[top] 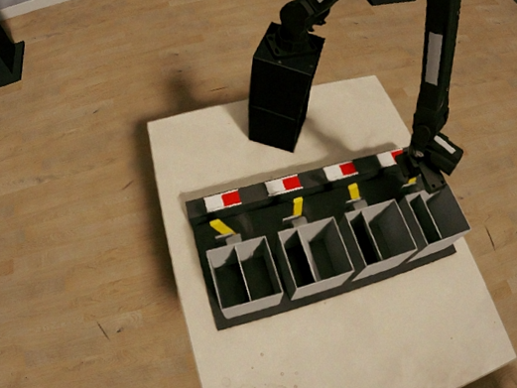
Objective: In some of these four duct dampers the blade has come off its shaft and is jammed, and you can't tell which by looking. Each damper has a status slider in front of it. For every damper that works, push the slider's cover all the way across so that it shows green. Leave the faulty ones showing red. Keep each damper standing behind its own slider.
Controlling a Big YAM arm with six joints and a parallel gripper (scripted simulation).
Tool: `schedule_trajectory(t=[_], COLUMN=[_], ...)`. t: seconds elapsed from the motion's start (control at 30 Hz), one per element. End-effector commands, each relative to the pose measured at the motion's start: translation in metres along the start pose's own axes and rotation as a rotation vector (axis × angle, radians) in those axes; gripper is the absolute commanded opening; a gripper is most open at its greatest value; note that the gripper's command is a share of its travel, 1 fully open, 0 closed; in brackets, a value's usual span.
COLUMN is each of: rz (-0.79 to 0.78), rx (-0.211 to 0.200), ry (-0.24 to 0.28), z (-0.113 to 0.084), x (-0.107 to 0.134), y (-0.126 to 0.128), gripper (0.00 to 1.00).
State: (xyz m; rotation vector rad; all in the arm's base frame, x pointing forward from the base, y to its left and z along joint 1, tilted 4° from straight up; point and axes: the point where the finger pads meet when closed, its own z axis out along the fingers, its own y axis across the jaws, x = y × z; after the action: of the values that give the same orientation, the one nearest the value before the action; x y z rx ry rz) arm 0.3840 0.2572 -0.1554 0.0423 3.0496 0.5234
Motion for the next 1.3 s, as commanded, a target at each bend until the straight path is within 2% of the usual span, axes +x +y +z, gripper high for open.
schedule_trajectory(t=[0.0, 0.73, 0.87, 1.27], rz=[-0.009, -0.001, -0.001, -0.003], rx=[0.002, 0.178, 0.197, 0.210], ry=[-0.031, -0.007, -0.009, -0.019], z=[-0.008, 0.006, 0.005, 0.003], x=[-0.015, -0.006, -0.007, -0.010], y=[0.021, 0.029, 0.031, 0.036], gripper=[0.17, 0.17, 0.17, 0.17])
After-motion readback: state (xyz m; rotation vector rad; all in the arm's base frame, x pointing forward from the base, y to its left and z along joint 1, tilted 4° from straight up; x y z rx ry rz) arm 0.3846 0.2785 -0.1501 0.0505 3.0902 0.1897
